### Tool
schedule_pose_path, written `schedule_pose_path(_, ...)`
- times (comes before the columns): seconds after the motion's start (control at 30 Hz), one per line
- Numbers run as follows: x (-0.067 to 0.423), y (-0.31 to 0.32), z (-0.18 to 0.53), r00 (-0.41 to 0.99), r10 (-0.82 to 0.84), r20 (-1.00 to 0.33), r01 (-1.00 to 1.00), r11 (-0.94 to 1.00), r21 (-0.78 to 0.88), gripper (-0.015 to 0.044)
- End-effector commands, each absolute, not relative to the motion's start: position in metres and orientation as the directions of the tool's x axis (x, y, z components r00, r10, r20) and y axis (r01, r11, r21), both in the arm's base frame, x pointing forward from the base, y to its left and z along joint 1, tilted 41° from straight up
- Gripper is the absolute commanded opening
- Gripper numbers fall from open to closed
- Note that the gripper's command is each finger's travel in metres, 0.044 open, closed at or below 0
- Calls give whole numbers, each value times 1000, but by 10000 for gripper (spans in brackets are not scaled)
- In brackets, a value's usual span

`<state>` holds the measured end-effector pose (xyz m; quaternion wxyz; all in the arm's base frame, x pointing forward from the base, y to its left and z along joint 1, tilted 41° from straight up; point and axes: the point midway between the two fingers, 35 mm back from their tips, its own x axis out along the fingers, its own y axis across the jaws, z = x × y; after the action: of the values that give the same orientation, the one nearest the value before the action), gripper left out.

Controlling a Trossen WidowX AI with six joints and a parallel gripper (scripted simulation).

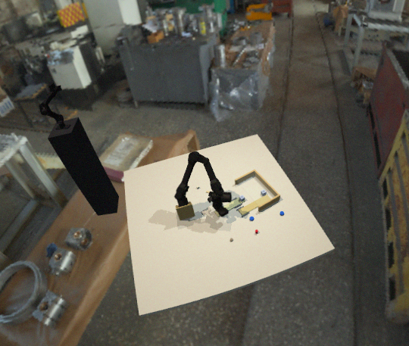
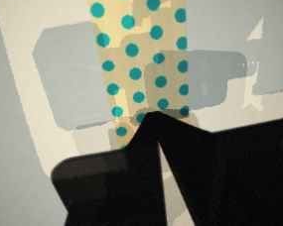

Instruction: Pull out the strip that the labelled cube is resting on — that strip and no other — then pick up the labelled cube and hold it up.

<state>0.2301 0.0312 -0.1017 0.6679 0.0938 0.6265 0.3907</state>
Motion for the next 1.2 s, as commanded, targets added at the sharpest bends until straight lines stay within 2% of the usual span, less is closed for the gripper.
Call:
schedule_pose_path(0.0, 216, 33, -105, -122, 637, -761, -396, 672, 626, 0)
schedule_pose_path(1.07, 216, 33, -105, -122, 637, -761, -396, 672, 626, 0)
schedule_pose_path(1.17, 229, 17, -88, -107, 636, -764, -399, 676, 619, 0)
